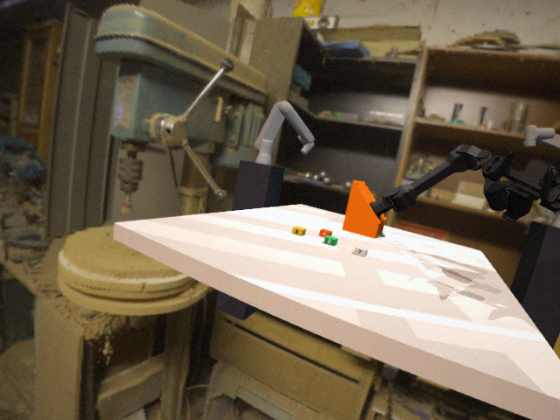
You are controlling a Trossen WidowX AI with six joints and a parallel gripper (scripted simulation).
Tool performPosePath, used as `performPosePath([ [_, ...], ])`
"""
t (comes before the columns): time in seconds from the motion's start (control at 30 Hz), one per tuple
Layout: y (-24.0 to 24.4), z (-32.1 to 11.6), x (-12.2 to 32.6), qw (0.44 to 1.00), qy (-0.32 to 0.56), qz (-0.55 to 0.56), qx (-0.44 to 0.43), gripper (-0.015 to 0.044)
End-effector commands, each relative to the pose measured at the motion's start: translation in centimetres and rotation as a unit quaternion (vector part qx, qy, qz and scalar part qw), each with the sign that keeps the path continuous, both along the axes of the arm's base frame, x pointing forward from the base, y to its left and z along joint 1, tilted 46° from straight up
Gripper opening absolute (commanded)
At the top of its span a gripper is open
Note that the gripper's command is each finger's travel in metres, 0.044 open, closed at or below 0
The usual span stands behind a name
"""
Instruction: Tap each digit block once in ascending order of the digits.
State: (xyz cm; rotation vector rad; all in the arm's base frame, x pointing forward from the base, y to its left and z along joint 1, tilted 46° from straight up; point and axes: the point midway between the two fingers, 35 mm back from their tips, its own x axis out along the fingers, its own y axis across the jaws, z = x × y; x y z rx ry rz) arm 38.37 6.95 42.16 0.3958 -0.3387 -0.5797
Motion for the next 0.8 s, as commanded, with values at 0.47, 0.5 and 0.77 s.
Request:
performPosePath([
  [0.47,-10.5,-19.9,13.9,0.853,0.446,0.091,-0.257,0.04],
  [0.5,-11.5,-21.6,14.1,0.836,0.473,0.104,-0.258,0.04],
  [0.77,-19.4,-34.6,11.3,0.698,0.647,0.234,-0.197,0.04],
])
